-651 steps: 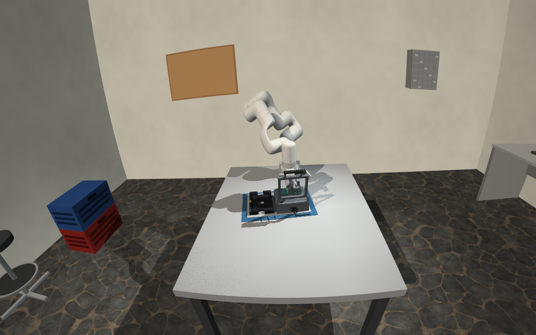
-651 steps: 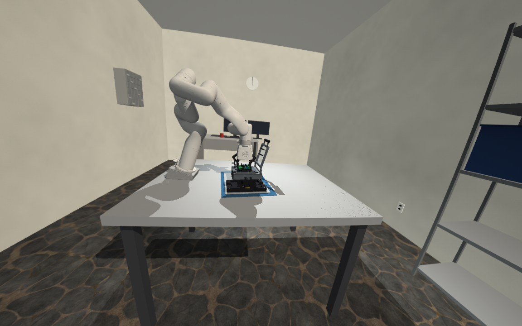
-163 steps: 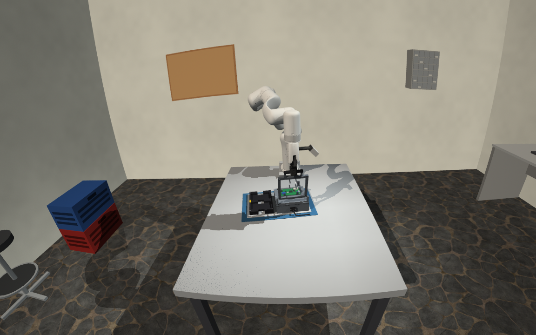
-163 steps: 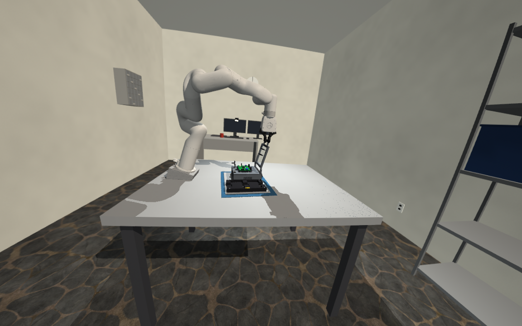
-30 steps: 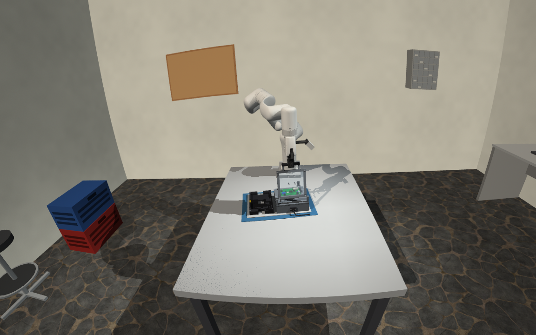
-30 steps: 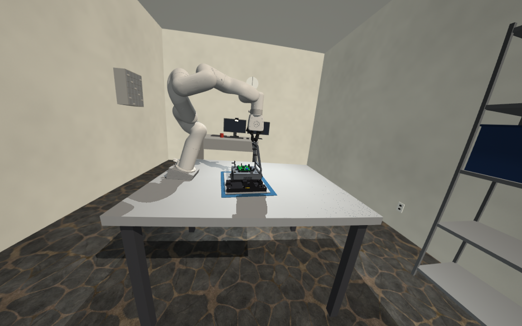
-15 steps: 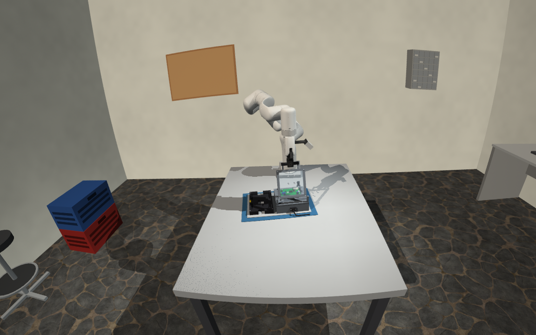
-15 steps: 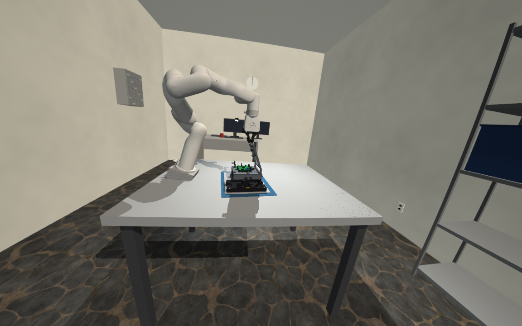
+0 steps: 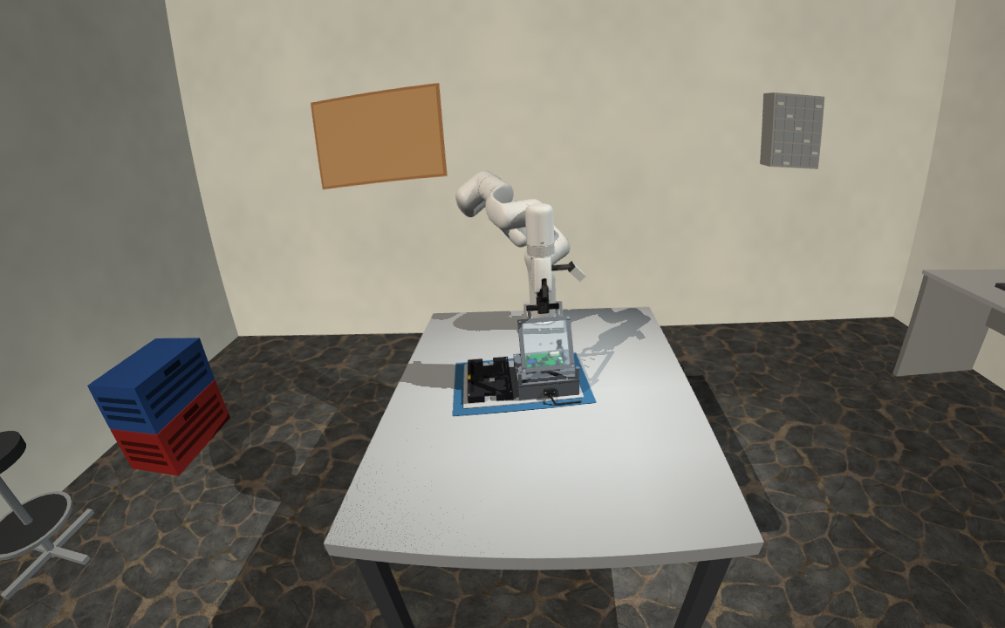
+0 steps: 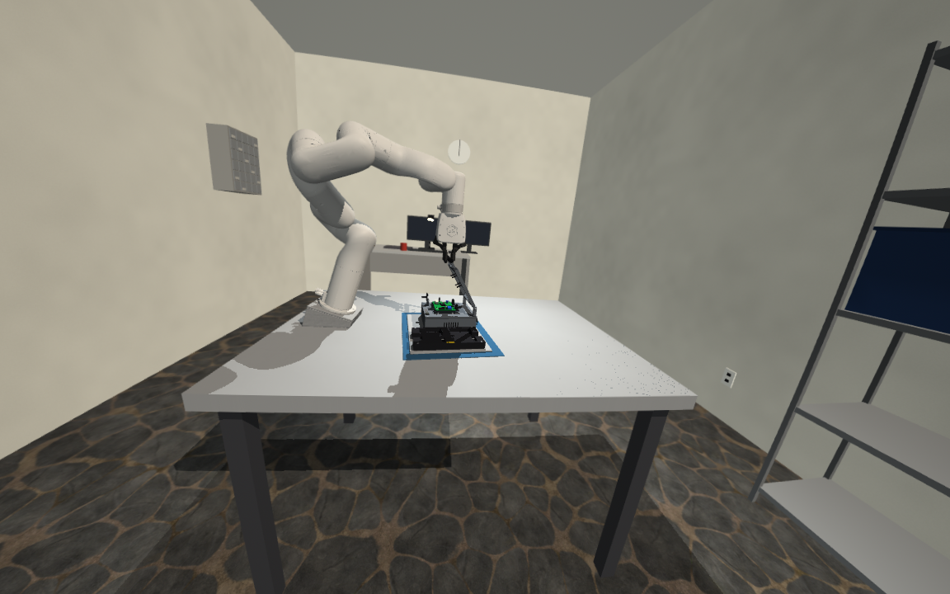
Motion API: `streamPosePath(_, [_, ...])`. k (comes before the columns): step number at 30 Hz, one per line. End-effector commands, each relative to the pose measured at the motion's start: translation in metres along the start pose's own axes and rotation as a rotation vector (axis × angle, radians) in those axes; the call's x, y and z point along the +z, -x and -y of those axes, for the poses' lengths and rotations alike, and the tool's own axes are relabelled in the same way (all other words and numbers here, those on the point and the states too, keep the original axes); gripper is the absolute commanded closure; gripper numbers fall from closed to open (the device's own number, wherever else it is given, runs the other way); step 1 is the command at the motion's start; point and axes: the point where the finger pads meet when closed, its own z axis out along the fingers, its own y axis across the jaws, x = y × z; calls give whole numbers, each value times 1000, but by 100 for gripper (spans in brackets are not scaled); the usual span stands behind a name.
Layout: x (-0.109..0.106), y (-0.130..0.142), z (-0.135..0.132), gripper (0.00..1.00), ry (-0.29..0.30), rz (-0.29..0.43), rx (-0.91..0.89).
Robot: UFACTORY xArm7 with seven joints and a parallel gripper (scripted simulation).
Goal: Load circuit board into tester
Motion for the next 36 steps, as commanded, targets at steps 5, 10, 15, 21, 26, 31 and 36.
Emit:
streamPosePath(5, [5, 0, 10, 100, 3, 0, 0])
streamPosePath(10, [12, 0, 19, 100, 3, 0, 0])
streamPosePath(15, [19, 0, 28, 100, 3, 0, 0])
streamPosePath(21, [25, 0, 34, 100, 3, 0, 0])
streamPosePath(26, [33, 0, 42, 100, 3, 0, 0])
streamPosePath(31, [41, 0, 50, 100, 3, 0, 0])
streamPosePath(36, [50, 0, 57, 100, 3, 0, 0])
